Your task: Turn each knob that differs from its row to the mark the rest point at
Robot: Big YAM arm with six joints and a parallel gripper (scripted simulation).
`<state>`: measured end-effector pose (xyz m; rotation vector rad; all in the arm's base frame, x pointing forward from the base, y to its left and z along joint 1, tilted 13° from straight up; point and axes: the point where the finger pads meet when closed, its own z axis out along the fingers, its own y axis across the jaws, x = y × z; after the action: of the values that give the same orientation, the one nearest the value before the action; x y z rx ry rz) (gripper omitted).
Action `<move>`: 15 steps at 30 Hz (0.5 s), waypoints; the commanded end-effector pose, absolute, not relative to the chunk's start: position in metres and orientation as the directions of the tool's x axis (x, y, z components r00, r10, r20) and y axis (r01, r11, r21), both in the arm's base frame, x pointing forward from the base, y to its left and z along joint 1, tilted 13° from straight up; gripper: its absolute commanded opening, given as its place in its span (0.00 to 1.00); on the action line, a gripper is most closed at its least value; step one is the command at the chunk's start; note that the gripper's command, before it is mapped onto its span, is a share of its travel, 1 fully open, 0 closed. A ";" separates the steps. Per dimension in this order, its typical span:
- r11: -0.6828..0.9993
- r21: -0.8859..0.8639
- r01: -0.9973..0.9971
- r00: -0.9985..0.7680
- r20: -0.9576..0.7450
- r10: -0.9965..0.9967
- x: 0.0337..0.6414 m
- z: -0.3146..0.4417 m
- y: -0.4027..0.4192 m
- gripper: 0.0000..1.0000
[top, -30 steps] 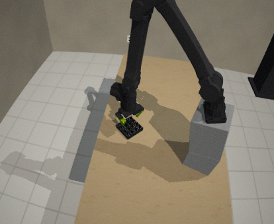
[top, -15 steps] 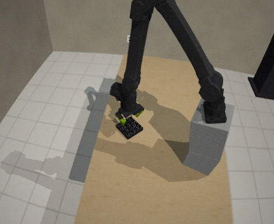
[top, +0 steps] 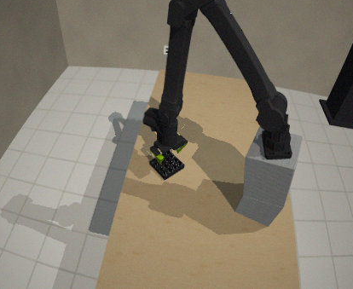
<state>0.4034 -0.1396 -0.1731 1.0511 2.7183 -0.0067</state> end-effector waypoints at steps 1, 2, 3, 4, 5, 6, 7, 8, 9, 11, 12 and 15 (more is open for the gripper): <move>0.746 0.091 0.660 -0.711 -0.245 0.659 0.411 -0.163 -0.135 1.00; 0.746 0.091 0.660 -0.711 -0.247 0.659 0.410 -0.162 -0.134 1.00; 0.746 0.091 0.660 -0.711 -0.247 0.659 0.410 -0.162 -0.134 1.00; 0.746 0.091 0.660 -0.711 -0.247 0.659 0.410 -0.162 -0.134 1.00; 0.746 0.091 0.660 -0.711 -0.246 0.659 0.408 -0.163 -0.132 1.00; 0.746 0.092 0.660 -0.710 -0.247 0.659 0.407 -0.163 -0.131 1.00; 0.746 0.092 0.660 -0.710 -0.247 0.659 0.406 -0.163 -0.130 1.00; 0.746 0.091 0.660 -0.711 -0.246 0.659 0.404 -0.165 -0.128 1.00; 0.746 0.090 0.660 -0.711 -0.243 0.659 0.402 -0.166 -0.126 1.00; 0.746 0.089 0.660 -0.712 -0.241 0.660 0.398 -0.168 -0.123 1.00; 0.746 0.089 0.660 -0.712 -0.241 0.660 0.396 -0.168 -0.122 1.00; 0.746 0.089 0.660 -0.712 -0.241 0.660 0.392 -0.170 -0.118 1.00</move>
<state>0.3850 -0.1219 -0.1786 1.0480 2.7216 -0.0075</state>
